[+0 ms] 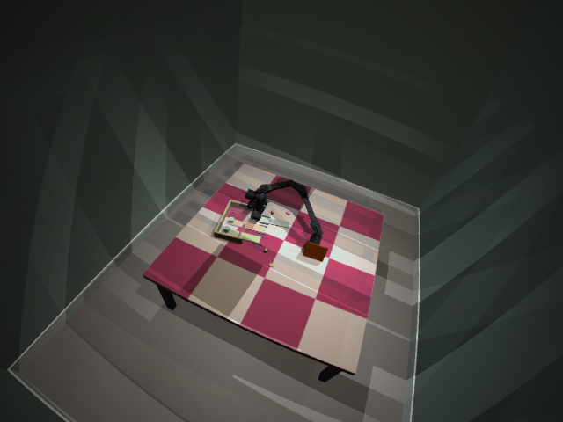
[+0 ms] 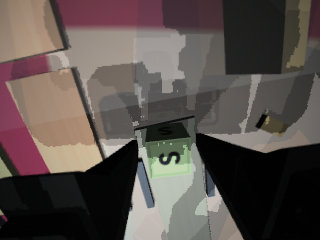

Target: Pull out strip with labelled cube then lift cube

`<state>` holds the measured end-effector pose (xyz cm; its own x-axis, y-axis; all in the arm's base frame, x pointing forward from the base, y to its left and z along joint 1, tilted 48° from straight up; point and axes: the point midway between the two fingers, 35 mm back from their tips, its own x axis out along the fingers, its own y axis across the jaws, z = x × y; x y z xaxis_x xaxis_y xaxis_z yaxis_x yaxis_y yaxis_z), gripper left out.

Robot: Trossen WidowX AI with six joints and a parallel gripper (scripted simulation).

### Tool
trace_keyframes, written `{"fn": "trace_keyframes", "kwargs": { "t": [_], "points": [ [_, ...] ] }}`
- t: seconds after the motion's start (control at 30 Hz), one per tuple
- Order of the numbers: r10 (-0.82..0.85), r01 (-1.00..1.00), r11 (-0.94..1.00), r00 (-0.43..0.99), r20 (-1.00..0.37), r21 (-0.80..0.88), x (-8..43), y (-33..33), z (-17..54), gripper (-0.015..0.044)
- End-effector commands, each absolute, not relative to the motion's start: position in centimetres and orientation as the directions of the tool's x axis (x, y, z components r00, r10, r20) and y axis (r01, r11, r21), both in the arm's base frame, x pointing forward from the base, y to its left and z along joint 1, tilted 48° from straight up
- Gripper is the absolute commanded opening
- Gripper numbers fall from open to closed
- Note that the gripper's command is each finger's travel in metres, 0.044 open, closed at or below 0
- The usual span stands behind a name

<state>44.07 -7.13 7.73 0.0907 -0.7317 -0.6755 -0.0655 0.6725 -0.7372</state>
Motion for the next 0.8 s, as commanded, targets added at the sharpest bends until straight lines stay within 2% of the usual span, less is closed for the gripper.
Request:
{"fn": "trace_keyframes", "kwargs": {
  "t": [0.0,0.07,0.3,0.43,0.77],
  "points": [
    [-0.732,-0.065,0.673,0.091,-0.676,-0.737,44.1,-7.1,7.7,0.0197],
    [-0.732,-0.065,0.673,0.091,-0.676,-0.737,44.1,-7.1,7.7,0.0145],
    [-0.732,-0.065,0.673,0.091,-0.676,-0.737,44.1,-7.1,7.7,0.0098],
    [-0.732,-0.066,0.673,0.09,-0.676,-0.737,43.8,-6.9,7.8,0.0],
    [-0.733,-0.075,0.671,0.085,-0.675,-0.738,39.5,-4.1,8.8,0.0]
  ]
}}
